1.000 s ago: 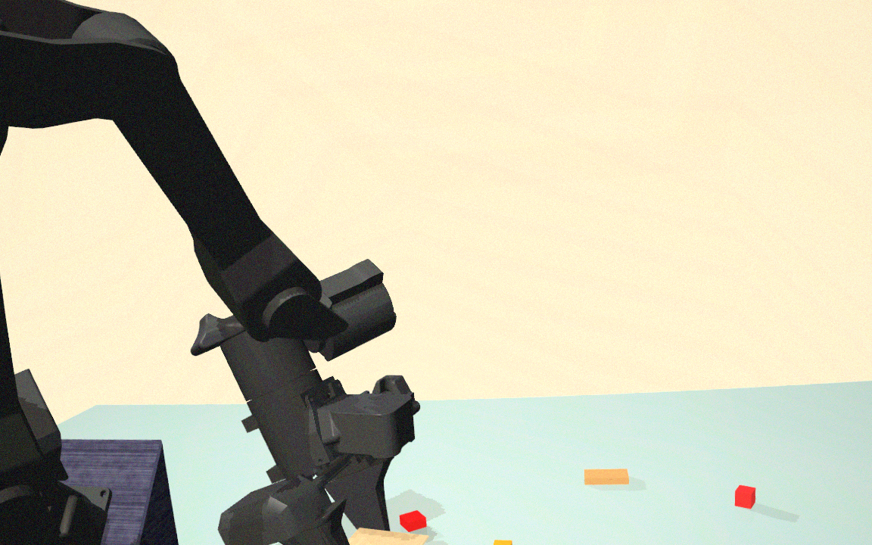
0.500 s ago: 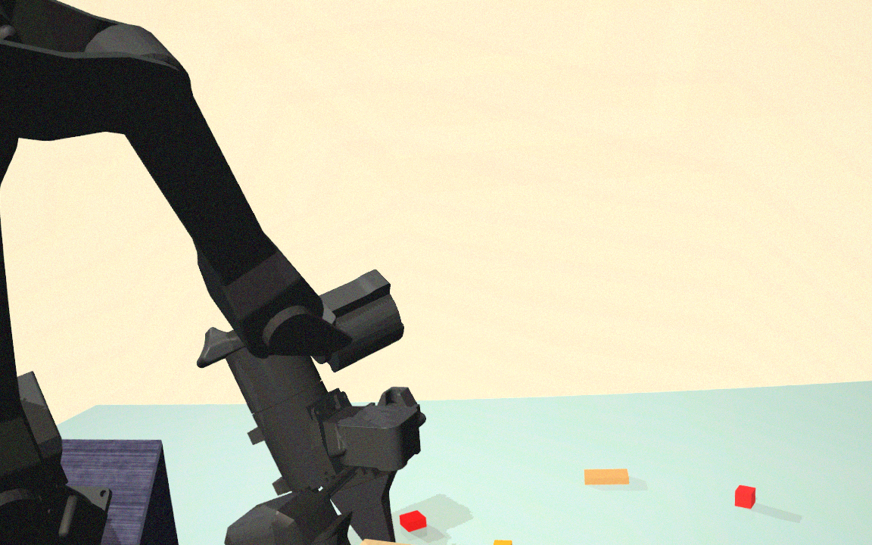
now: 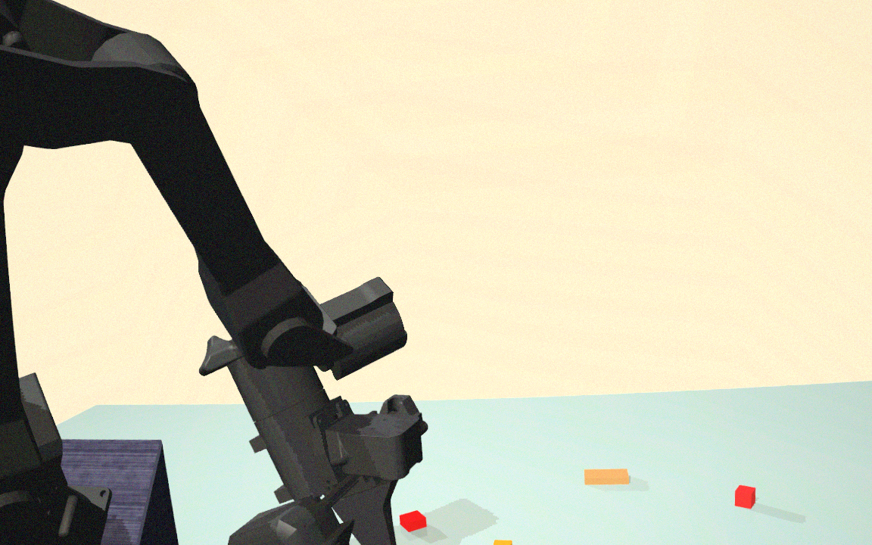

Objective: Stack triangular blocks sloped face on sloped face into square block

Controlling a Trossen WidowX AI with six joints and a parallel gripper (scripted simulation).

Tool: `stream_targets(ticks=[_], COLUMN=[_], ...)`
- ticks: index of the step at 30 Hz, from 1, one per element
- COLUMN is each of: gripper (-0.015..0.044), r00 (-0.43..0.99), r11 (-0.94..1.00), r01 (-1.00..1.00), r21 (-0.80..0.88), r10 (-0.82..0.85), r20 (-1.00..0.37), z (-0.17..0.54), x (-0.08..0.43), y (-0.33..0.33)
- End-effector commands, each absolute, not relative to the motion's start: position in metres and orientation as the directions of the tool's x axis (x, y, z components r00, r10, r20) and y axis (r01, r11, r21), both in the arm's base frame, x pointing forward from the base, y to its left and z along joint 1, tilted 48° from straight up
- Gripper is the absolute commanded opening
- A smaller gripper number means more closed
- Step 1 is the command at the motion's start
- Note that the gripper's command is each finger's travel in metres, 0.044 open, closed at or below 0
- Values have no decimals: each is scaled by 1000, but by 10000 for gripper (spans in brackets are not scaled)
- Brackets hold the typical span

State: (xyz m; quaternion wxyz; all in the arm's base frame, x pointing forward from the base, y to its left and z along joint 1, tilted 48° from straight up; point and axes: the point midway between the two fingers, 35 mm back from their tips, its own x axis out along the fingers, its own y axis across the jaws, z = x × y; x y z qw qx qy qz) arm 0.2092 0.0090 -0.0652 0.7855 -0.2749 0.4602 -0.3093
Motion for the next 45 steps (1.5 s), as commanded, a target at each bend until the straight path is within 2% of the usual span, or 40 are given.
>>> stream_targets(ticks=[1, 34, 45], gripper=[0, 0, 289], r00=[388, 386, 385], r11=[653, 650, 655], r01=[228, 228, 231], r21=[-722, -725, -719], r10=[-741, -744, -740], r20=[-547, -545, -551], z=[-65, -65, -66], x=[209, 210, 209], y=[8, 7, 7])
